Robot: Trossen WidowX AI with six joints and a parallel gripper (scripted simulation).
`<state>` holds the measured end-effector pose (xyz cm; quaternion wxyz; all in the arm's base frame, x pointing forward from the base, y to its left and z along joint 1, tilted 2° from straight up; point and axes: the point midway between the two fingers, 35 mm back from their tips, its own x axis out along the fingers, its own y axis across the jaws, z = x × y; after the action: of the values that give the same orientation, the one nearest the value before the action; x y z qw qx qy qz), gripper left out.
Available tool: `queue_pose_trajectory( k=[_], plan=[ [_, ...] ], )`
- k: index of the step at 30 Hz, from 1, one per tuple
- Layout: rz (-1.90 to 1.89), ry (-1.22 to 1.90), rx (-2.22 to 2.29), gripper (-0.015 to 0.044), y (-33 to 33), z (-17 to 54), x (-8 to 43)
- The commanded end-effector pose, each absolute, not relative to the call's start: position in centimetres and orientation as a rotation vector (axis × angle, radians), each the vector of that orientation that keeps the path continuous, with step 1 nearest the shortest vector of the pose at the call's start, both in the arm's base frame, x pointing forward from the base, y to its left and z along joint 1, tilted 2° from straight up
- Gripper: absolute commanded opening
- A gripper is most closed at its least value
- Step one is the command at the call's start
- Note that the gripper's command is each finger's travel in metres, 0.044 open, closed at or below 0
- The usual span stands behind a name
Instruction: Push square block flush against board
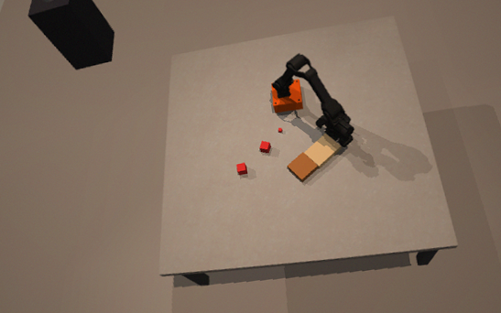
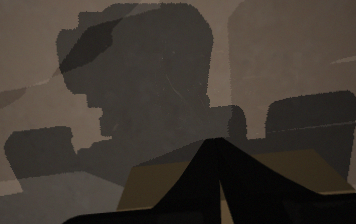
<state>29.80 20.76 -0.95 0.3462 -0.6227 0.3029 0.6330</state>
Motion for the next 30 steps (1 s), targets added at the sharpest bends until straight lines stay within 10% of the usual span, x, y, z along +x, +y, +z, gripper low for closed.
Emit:
queue_pose_trajectory(
  k=[1,30],
  plan=[
    [1.639,0.801,-1.62,0.0,19.9,-1.3,30.2],
    [1.641,0.8,-1.617,0.0,23.1,-1.1,28.2]
  ],
)
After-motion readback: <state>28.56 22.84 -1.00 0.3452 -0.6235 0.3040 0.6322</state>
